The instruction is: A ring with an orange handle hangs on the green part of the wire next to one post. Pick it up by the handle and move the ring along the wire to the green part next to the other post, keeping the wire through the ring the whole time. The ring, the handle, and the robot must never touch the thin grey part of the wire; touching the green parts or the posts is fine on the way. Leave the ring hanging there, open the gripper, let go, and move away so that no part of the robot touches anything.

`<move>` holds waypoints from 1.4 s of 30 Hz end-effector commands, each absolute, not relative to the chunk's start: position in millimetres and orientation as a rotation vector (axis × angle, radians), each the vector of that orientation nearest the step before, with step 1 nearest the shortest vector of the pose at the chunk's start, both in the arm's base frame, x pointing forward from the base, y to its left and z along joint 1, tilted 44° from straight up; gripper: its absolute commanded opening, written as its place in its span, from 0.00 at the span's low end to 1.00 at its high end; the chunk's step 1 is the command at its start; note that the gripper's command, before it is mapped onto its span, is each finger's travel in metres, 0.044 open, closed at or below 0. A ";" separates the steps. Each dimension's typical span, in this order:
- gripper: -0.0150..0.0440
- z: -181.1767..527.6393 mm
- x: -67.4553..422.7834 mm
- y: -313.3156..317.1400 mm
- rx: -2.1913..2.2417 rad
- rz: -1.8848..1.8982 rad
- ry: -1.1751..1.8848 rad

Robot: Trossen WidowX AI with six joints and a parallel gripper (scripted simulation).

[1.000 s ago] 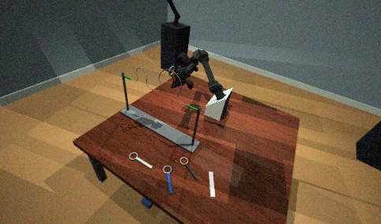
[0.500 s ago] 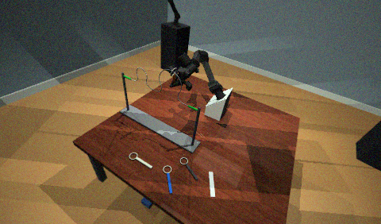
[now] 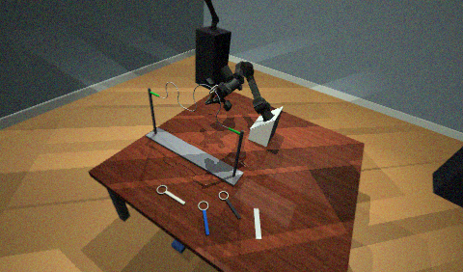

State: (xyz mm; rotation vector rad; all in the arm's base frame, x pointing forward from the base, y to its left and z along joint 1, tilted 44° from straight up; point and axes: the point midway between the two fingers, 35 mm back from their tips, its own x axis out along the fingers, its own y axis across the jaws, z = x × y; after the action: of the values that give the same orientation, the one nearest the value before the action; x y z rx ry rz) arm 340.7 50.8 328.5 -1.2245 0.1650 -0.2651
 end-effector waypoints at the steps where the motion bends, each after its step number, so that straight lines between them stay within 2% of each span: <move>1: 0.00 329.2 340.4 49.2 -1.287 -0.287 0.155; 42: 0.00 345.9 339.5 47.9 -1.718 -0.425 0.024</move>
State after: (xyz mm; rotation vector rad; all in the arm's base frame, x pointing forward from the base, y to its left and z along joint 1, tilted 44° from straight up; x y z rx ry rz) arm 338.5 46.6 346.9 -1.6708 0.0367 -0.4201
